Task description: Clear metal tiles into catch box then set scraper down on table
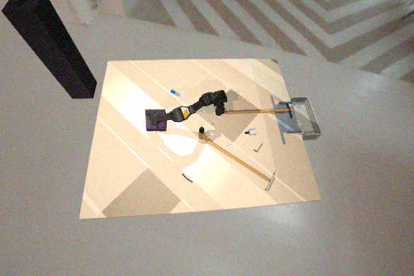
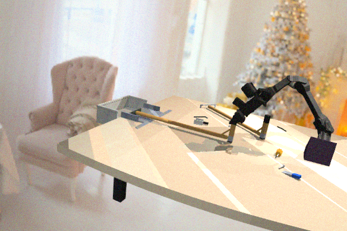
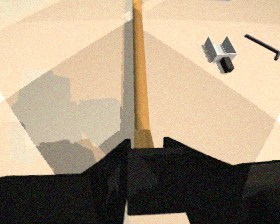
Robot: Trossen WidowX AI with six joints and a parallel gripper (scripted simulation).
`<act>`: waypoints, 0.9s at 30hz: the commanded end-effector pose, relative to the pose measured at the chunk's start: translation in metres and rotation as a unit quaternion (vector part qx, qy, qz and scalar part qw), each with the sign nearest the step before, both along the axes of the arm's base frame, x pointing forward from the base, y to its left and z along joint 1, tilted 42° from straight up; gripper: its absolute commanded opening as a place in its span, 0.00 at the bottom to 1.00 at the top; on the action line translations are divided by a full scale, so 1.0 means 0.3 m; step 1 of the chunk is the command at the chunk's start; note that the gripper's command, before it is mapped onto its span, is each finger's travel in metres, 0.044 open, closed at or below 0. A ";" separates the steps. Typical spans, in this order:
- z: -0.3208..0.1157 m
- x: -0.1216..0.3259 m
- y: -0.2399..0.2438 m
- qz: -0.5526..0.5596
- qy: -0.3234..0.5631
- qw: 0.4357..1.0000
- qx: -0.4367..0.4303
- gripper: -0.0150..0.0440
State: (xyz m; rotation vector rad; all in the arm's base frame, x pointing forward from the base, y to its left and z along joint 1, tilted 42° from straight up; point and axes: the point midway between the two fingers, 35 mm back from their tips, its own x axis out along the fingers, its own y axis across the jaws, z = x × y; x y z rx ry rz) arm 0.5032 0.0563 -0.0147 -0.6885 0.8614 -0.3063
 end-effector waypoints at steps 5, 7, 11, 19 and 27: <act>0.003 0.038 0.009 0.005 -0.001 1.000 0.002 0.25; 0.003 0.046 0.009 0.005 -0.001 1.000 0.002 0.25; 0.004 0.062 0.007 0.005 -0.001 1.000 0.002 0.25; 0.005 0.095 0.003 0.005 -0.002 1.000 0.002 0.25; 0.007 0.126 -0.002 0.006 -0.002 1.000 0.002 0.25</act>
